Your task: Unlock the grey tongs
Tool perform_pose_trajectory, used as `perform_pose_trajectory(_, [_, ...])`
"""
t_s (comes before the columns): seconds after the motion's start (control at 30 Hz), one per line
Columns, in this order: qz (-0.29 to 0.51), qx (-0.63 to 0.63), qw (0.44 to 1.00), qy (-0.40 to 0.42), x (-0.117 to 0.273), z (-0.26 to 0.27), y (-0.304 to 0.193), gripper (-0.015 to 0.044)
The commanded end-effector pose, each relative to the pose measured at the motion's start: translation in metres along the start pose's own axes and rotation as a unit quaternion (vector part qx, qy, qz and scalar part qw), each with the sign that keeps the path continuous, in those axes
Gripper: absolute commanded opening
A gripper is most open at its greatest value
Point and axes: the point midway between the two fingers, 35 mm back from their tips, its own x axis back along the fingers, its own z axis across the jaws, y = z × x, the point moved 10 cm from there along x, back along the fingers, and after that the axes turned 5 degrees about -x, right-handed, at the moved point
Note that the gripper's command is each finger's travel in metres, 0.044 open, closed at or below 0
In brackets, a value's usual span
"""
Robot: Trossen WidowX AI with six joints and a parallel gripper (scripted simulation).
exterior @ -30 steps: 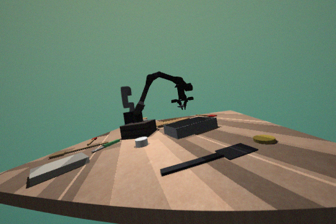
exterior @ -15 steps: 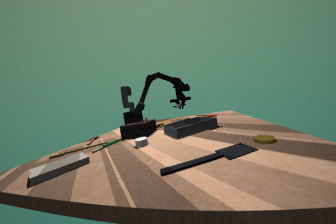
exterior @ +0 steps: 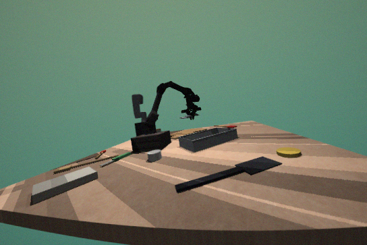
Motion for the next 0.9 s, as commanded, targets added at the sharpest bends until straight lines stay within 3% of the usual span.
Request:
perform_pose_trajectory(0.0, [-0.003,-0.029,1.000,-0.001,0.001,0.024,0.004,-0.0150])
perform_pose_trajectory(0.43, [-0.001,-0.138,0.990,0.004,0.002,0.109,0.007,-0.0150])
perform_pose_trajectory(0.87, [-0.010,-0.141,0.990,0.003,0.002,0.114,0.006,-0.0150])
